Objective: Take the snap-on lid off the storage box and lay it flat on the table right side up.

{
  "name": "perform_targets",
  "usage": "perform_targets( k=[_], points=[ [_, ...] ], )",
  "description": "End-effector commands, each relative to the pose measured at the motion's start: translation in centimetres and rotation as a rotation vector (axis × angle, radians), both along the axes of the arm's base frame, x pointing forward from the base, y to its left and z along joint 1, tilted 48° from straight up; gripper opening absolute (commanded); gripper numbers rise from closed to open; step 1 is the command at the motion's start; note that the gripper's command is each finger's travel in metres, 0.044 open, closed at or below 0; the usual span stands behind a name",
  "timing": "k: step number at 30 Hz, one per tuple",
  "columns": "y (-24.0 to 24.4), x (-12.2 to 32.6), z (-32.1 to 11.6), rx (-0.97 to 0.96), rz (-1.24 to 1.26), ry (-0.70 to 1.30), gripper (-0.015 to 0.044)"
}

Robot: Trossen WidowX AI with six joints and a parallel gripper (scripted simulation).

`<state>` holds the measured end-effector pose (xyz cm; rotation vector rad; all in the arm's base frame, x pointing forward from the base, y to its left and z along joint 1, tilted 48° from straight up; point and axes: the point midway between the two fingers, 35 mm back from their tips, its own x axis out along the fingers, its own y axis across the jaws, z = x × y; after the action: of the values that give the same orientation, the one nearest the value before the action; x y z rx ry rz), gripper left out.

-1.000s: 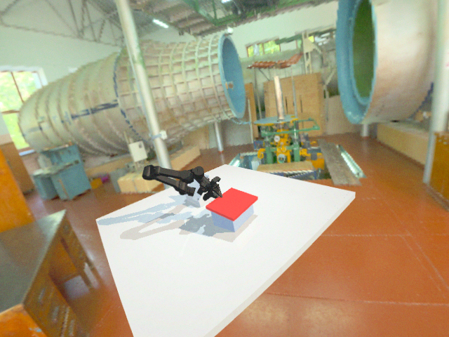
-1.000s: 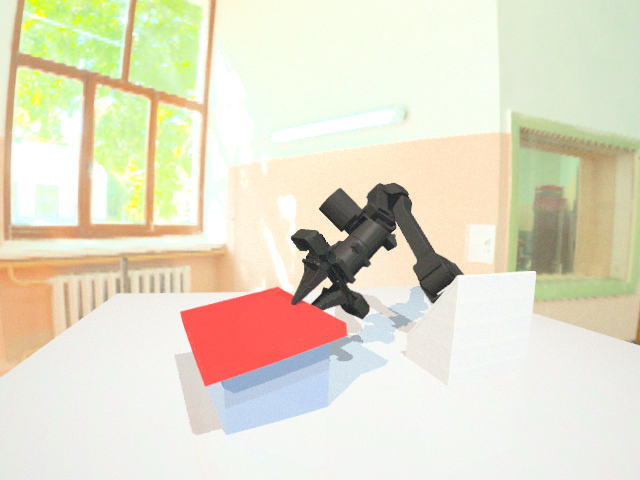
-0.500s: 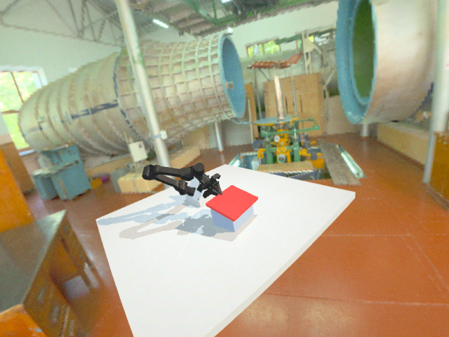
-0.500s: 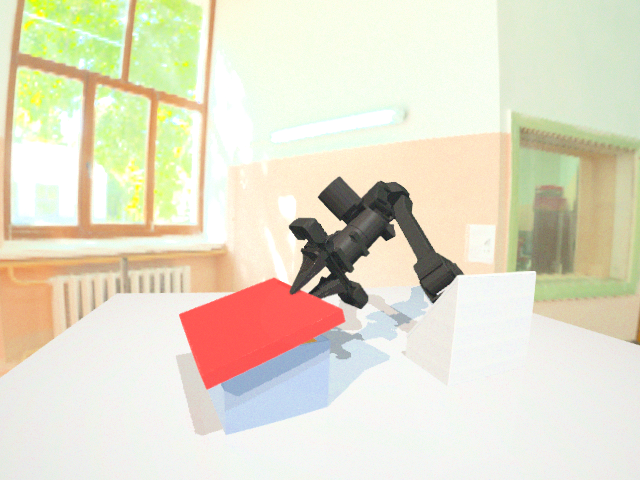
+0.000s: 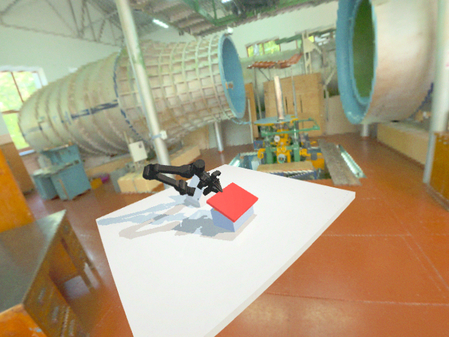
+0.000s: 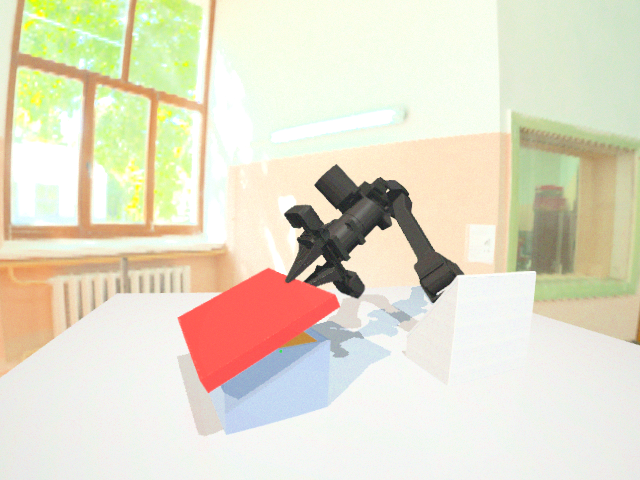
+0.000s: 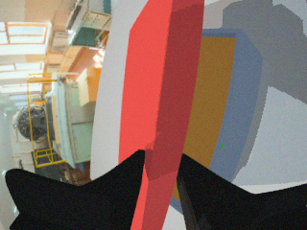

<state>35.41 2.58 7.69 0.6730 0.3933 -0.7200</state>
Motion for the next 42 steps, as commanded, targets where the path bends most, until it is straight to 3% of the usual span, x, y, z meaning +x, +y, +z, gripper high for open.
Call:
perform_targets(
  k=[1, 42],
  points=[
    [0.4, 0.5, 0.4, -0.002, -0.004, -0.004, 0.0],
    [4.3, 3.7, 3.6, 0.0, -0.004, -0.005, 0.0]
  ],
)
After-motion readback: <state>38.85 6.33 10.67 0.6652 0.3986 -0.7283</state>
